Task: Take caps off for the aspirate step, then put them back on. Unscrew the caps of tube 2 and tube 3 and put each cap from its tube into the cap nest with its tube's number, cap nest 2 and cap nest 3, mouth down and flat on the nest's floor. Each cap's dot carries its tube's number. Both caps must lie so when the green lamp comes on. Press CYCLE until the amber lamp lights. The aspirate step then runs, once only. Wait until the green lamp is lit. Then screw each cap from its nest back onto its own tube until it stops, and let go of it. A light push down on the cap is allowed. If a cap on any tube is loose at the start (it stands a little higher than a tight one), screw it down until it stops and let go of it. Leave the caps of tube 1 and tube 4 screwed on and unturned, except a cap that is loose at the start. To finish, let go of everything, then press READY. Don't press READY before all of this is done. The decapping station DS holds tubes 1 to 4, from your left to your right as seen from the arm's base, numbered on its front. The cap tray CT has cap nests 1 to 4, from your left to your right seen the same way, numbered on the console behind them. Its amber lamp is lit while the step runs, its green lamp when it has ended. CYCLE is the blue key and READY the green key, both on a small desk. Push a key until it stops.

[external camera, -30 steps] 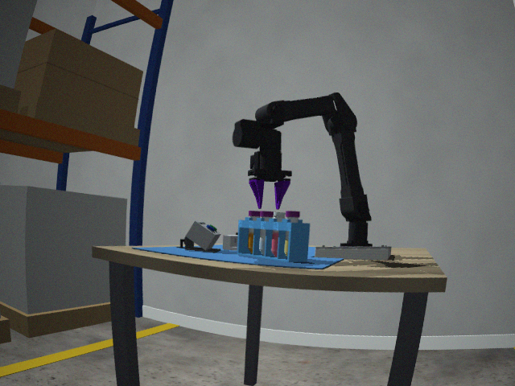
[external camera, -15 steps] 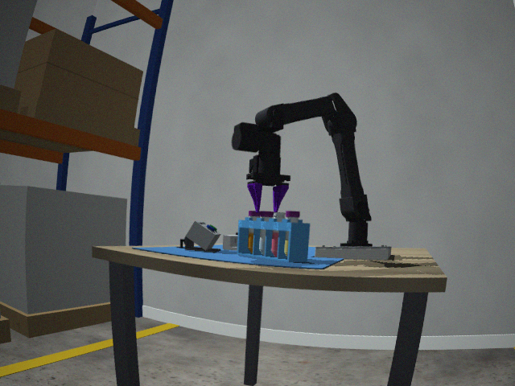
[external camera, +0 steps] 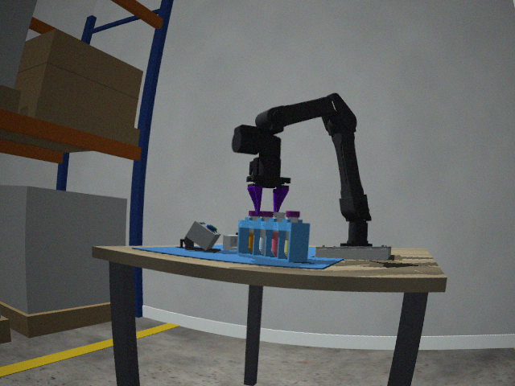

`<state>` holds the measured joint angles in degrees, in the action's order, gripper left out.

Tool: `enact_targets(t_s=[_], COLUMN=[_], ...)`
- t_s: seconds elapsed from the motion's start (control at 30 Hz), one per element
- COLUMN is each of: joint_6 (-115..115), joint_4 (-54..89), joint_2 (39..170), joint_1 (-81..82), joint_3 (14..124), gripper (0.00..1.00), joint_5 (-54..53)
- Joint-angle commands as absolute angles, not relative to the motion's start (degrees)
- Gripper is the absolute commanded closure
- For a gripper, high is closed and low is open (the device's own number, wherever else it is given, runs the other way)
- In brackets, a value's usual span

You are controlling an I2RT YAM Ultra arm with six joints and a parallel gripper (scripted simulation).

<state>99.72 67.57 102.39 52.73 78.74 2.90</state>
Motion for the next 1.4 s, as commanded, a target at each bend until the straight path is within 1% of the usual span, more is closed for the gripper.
enact_targets(t_s=[0.0,0.1,0.13,0.6,0.8,0.87,1.37], joint_6=[99.69,99.69,99.69,99.69,82.52,82.52,39.54], joint_4=[67.14,67.03,67.03,67.03,67.06,67.06,67.14], joint_2=[102.12,102.14,102.14,102.14,102.13,102.13,102.11], joint_1=[52.7,52.69,52.69,52.69,52.71,52.71,52.7], joint_3=[78.8,78.72,78.71,78.71,78.74,78.74,78.81], gripper=[0.51,0.51,1.0,1.0,1.0,1.0,1.0], joint_5=[3.29,3.29,3.29,3.29,3.29,3.29,3.29])
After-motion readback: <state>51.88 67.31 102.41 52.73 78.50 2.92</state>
